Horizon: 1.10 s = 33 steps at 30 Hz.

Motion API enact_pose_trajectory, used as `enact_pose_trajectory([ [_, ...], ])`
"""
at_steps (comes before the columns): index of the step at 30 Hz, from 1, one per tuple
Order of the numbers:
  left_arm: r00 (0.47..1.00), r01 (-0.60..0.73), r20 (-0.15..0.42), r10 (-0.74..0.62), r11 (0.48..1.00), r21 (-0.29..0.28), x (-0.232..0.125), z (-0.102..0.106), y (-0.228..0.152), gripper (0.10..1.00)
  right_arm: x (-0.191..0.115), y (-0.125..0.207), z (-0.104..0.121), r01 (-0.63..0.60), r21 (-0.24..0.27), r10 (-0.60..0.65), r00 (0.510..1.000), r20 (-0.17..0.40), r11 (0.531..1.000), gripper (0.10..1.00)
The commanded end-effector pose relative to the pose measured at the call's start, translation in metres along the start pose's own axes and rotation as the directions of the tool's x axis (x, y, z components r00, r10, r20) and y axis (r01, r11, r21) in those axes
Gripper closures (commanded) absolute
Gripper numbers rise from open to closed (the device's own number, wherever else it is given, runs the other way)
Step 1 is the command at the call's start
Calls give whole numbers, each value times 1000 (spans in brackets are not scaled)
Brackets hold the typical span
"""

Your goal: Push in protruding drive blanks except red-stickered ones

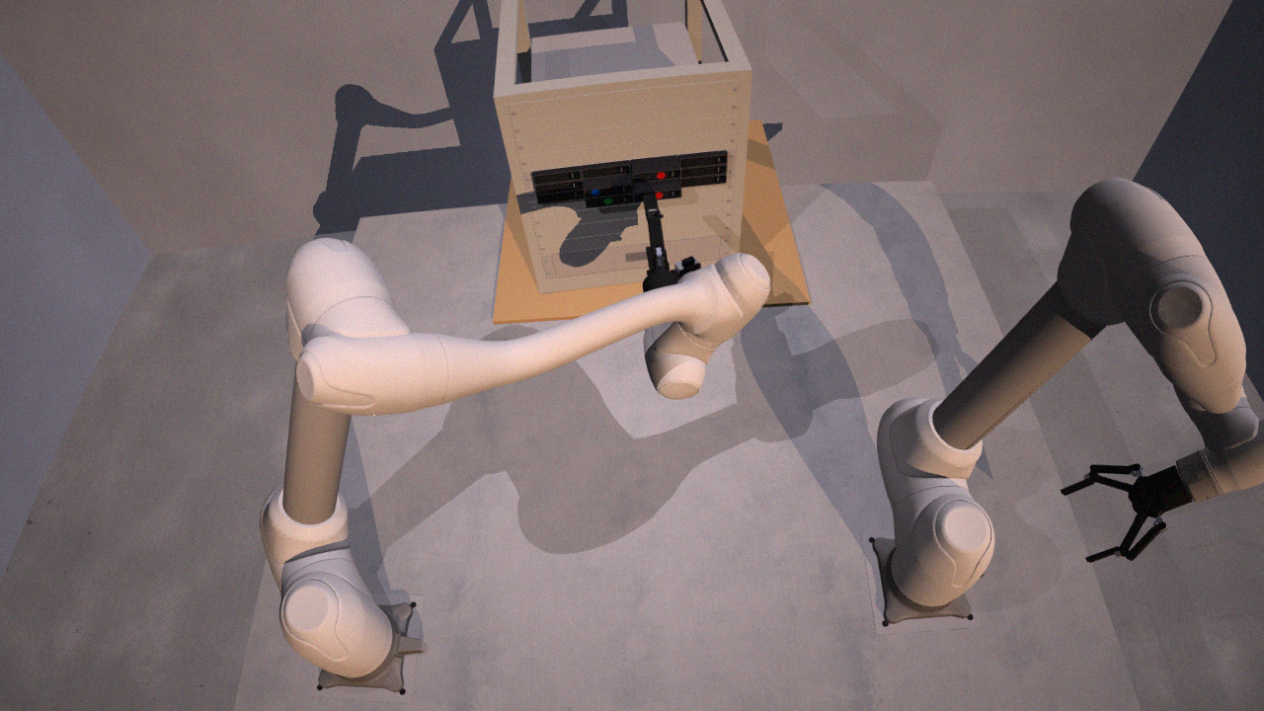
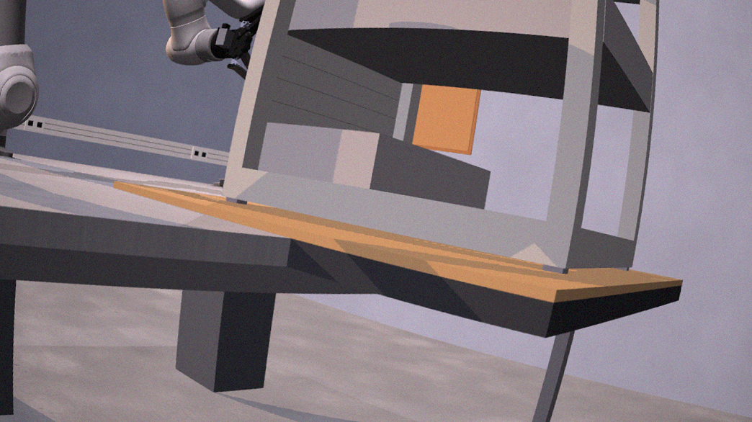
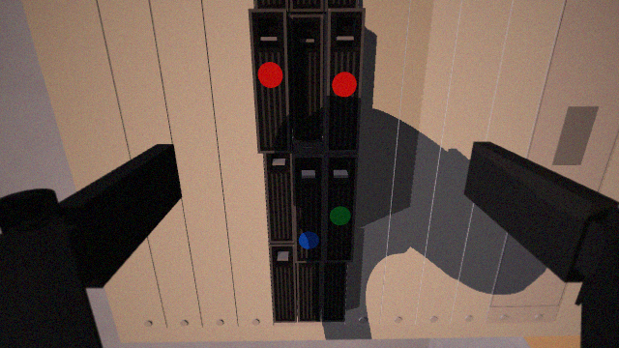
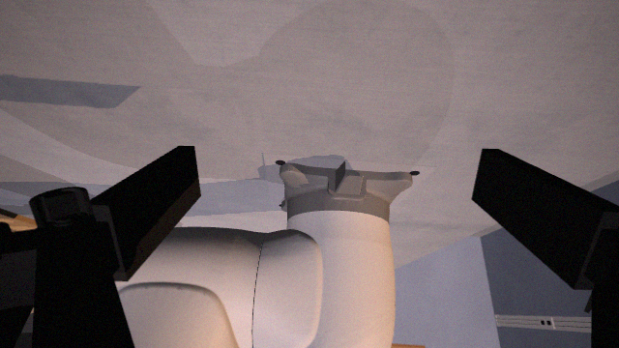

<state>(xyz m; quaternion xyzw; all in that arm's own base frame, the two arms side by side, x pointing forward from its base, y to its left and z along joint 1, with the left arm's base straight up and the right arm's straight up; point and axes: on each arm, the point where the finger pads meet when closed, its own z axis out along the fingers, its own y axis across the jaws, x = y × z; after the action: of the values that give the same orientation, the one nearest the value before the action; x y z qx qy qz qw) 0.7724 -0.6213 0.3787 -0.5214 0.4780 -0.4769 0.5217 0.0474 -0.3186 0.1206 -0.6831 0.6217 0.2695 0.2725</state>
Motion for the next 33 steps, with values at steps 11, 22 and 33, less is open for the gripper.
enact_pose_trajectory([
  [11, 1000, 1, 0, -1, 1000, 1, 19, 58, -2, 98, 0, 0, -1, 0, 0, 0, 1000, -1, 1000, 98],
  [22, 1000, 1, 0, -1, 1000, 1, 21, 65, -2, 98, 0, 0, -1, 0, 0, 0, 1000, -1, 1000, 98],
  [33, 1000, 1, 0, -1, 1000, 1, 21, 65, -2, 98, 0, 0, -1, 0, 0, 0, 1000, -1, 1000, 98],
])
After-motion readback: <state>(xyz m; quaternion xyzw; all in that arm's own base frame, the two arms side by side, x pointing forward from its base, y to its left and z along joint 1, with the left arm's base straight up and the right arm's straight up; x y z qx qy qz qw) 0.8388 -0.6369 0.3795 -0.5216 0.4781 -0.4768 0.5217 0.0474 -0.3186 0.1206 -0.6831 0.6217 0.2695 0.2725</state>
